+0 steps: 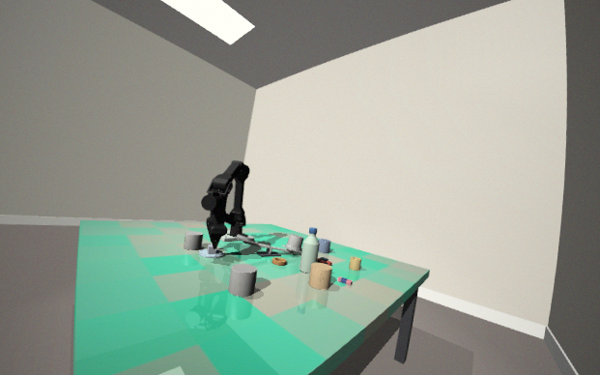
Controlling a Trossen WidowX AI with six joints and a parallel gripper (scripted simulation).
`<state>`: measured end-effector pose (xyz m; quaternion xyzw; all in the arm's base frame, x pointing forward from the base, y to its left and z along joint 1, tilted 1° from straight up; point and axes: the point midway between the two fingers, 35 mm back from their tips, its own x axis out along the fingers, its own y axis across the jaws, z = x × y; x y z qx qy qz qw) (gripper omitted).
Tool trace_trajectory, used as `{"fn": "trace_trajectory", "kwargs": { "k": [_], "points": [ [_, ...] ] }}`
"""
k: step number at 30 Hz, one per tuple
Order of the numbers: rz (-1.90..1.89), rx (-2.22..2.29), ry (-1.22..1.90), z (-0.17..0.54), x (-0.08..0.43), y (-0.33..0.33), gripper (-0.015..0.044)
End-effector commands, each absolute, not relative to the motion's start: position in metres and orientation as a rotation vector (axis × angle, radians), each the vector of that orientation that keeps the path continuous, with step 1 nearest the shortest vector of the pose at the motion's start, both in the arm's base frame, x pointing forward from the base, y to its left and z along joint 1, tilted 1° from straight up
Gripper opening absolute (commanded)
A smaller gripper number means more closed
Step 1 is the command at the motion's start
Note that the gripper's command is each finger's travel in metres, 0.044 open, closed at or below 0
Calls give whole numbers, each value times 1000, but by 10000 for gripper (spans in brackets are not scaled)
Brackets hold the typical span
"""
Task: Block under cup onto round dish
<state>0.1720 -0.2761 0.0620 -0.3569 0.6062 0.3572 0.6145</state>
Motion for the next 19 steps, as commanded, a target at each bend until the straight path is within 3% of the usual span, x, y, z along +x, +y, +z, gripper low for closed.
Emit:
{"fn": "trace_trajectory", "kwargs": {
  "k": [1, 19],
  "points": [
    [800, -853, 1395, 98, 173, -279, 440],
    [793, -853, 1396, 144, 171, -276, 440]
  ]
}}
